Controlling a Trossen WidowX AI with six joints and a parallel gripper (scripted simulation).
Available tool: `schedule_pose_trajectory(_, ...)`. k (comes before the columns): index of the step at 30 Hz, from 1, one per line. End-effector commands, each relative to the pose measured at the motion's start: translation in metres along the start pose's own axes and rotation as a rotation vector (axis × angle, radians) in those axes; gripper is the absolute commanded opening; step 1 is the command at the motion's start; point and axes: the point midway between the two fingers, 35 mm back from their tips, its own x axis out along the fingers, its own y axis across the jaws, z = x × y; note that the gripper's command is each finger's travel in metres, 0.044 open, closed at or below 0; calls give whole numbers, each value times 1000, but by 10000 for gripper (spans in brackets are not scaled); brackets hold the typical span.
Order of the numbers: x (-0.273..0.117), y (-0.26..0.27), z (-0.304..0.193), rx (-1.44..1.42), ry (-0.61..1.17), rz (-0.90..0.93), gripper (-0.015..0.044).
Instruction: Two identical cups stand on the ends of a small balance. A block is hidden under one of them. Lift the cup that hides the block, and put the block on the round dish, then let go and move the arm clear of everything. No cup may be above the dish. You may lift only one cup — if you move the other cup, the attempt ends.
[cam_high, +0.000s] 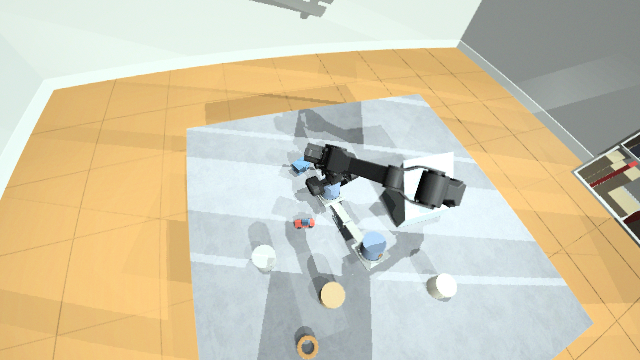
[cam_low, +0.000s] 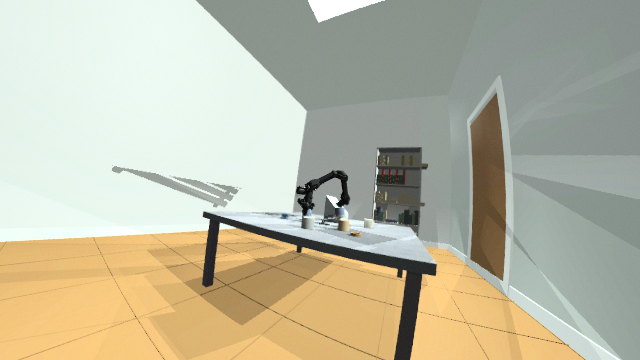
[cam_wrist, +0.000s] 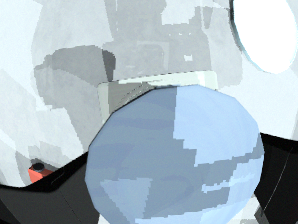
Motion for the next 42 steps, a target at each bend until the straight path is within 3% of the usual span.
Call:
schedule_pose_trajectory(1,1,0,0,4,2,3,341)
schedule_pose_trajectory(6,1,0,0,4,2,3,308)
schedule_pose_trajectory(18,-9,2,1,4,0,3,0)
schedule_pose_trajectory(42,-39,5,4,5,-4,2,0)
